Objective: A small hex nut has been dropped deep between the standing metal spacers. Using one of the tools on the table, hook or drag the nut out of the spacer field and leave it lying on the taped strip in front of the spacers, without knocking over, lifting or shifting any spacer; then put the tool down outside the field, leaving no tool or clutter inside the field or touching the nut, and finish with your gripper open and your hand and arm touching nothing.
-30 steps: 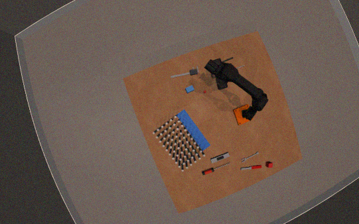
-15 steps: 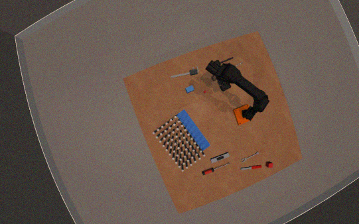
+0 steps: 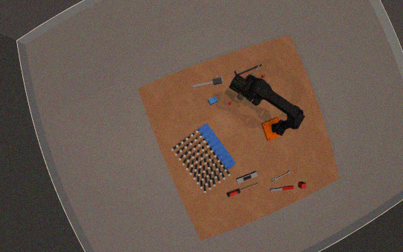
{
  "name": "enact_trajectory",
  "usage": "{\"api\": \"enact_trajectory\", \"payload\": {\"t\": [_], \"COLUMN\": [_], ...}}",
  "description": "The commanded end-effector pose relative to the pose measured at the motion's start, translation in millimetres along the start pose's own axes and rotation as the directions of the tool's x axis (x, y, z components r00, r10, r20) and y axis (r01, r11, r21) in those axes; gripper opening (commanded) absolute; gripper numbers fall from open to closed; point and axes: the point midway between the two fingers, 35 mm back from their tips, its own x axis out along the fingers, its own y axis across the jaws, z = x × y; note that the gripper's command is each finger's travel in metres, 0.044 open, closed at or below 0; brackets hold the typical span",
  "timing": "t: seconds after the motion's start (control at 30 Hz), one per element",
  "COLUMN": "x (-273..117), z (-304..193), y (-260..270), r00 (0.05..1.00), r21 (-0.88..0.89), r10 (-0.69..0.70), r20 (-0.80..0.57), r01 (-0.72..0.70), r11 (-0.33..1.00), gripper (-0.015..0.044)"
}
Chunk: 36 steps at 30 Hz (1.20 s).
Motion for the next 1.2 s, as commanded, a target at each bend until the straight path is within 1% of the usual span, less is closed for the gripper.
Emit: {"api": "enact_trajectory", "payload": {"t": [0.0,0.27,0.53,0.87,1.17], "x": [-6.4,-11.2,-16.3,-23.0,-29.3], "z": [-10.1,-29.9,-49.0,-71.8,-91.2], "y": [-5.9,-15.6,-26.5,-41.4,-56.1], "r00": [0.999,0.995,0.987,0.972,0.953], "r21": [-0.14,-0.4,-0.626,-0.833,-0.929], "r10": [0.008,0.003,-0.007,-0.024,-0.045], "r20": [-0.035,-0.097,-0.159,-0.235,-0.3], "r01": [-0.013,-0.042,-0.096,-0.188,-0.281], "r11": [0.99,0.916,0.774,0.52,0.242], "gripper": [0.0,0.0,0.0,0.0,0.0]}}
